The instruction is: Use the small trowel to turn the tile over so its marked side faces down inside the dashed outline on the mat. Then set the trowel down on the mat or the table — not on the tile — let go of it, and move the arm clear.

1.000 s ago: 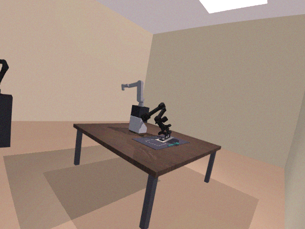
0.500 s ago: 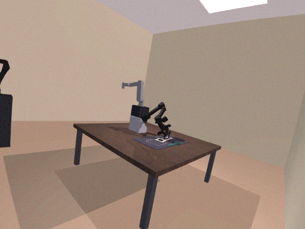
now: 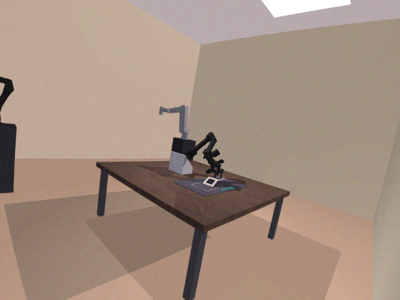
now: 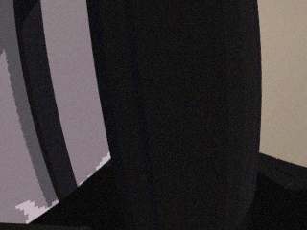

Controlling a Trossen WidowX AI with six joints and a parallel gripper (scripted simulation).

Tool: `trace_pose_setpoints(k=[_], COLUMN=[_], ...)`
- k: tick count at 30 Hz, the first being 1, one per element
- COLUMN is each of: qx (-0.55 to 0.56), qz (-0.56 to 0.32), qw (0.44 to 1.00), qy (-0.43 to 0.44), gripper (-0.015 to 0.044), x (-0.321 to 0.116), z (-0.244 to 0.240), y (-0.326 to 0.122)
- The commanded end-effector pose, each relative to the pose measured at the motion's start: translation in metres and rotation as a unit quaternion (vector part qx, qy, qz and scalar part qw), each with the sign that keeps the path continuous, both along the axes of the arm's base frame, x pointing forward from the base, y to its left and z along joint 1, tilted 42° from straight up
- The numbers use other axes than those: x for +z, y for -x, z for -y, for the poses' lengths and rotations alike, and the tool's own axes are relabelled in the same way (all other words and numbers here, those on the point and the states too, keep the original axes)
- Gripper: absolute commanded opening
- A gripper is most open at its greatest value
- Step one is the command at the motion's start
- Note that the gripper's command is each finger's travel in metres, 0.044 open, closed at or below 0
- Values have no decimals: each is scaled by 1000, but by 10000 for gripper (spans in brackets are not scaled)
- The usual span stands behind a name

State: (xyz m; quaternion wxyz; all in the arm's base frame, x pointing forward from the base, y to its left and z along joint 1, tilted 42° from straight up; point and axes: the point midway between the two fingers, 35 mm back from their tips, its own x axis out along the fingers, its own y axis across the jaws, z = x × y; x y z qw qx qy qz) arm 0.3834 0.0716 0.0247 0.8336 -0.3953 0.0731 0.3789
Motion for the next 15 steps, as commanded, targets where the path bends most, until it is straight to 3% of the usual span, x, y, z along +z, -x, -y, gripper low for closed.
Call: trace_pose_setpoints(k=[1,15], qx=[-6,-6], qz=[15,15], qw=[1000,1000], qy=[4,5], gripper=[0,0], x=[8,-3], z=[13,45], y=[-7,-14])
